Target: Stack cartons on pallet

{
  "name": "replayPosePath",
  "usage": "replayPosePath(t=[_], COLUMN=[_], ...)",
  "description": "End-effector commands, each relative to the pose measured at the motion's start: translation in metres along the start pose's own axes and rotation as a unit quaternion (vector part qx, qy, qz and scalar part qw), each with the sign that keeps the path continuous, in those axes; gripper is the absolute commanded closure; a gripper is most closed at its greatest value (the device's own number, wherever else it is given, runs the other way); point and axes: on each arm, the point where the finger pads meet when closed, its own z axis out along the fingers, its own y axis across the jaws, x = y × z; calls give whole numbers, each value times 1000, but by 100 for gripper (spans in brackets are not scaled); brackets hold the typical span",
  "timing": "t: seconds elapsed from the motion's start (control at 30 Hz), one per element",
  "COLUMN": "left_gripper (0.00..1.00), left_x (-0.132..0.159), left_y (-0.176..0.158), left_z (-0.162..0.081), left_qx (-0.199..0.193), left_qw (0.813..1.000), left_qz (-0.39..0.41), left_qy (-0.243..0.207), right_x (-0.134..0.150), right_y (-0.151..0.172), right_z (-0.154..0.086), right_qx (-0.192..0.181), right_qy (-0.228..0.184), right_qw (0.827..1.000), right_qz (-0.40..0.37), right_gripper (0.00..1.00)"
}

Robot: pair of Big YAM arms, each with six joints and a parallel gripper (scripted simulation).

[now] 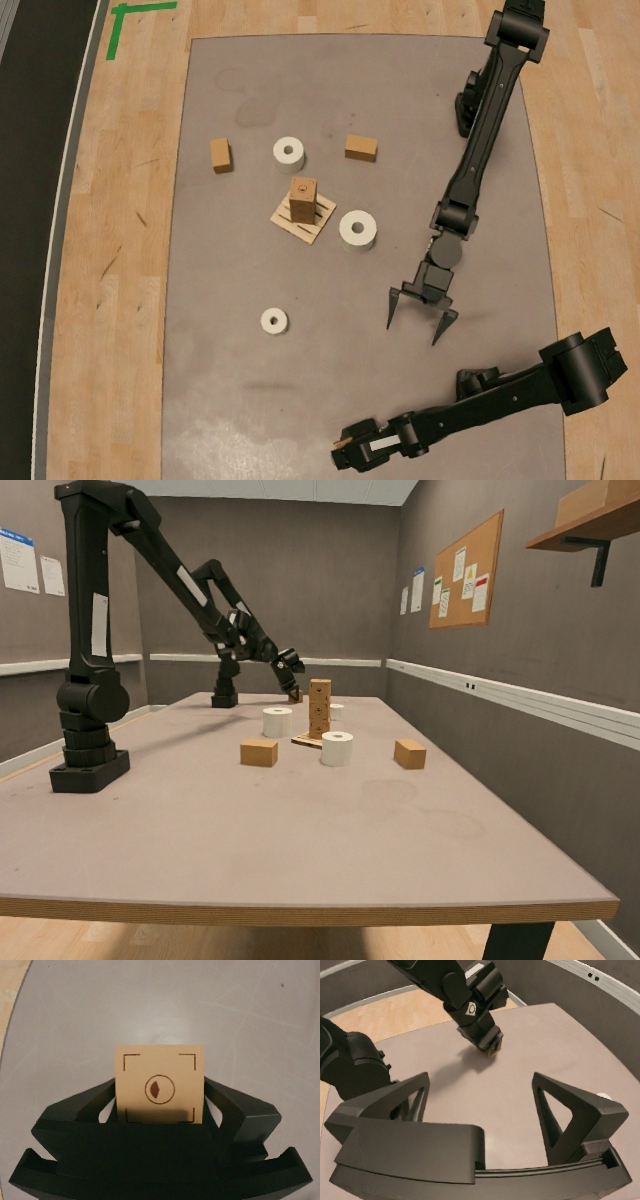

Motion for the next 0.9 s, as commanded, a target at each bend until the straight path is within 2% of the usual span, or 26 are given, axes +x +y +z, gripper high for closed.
replayPosePath(t=[0.0, 0.03, 0.37, 0.5, 0.57, 0.63, 0.7, 0.77, 0.83, 0.87], left_gripper=[38, 42, 51, 96, 73, 51, 50, 50, 50, 50], left_x=[-13, -13, -12, -11, -10, -23, -29, -40, -40, -47], left_y=[3, 3, 0, 0, 0, 0, 0, 0, 0, 0], left_z=[-3, -3, -5, -6, -6, -13, -25, -47, -47, -59], left_qx=[-1, -1, 0, 0, 0, 0, 0, 0, 0, 0], left_qw=[1000, 1000, 1000, 1000, 1000, 1000, 1000, 1000, 1000, 1000], left_qz=[-10, -9, -7, -7, -7, -7, -7, -7, -7, -7], left_qy=[-15, -15, -18, -18, -16, -21, -22, -22, -22, -22], right_x=[-29, -29, -29, -29, -29, -29, -29, -29, -29, -29], right_y=[0, 0, 0, 0, 0, 0, 0, 0, 0, 0], right_z=[1, 1, 1, 1, 1, 1, 1, 1, 1, 1], right_qx=[-1, -1, -1, -1, -1, -1, -1, -1, -1, -1], right_qy=[-29, -29, -29, -29, -29, -29, -29, -29, -29, -29], right_qw=[1000, 1000, 1000, 1000, 1000, 1000, 1000, 1000, 1000, 1000], right_qz=[-1, -1, -1, -1, -1, -1, -1, -1, -1, -1], right_gripper=[0, 0, 0, 0, 0, 0, 0, 0, 0, 0])
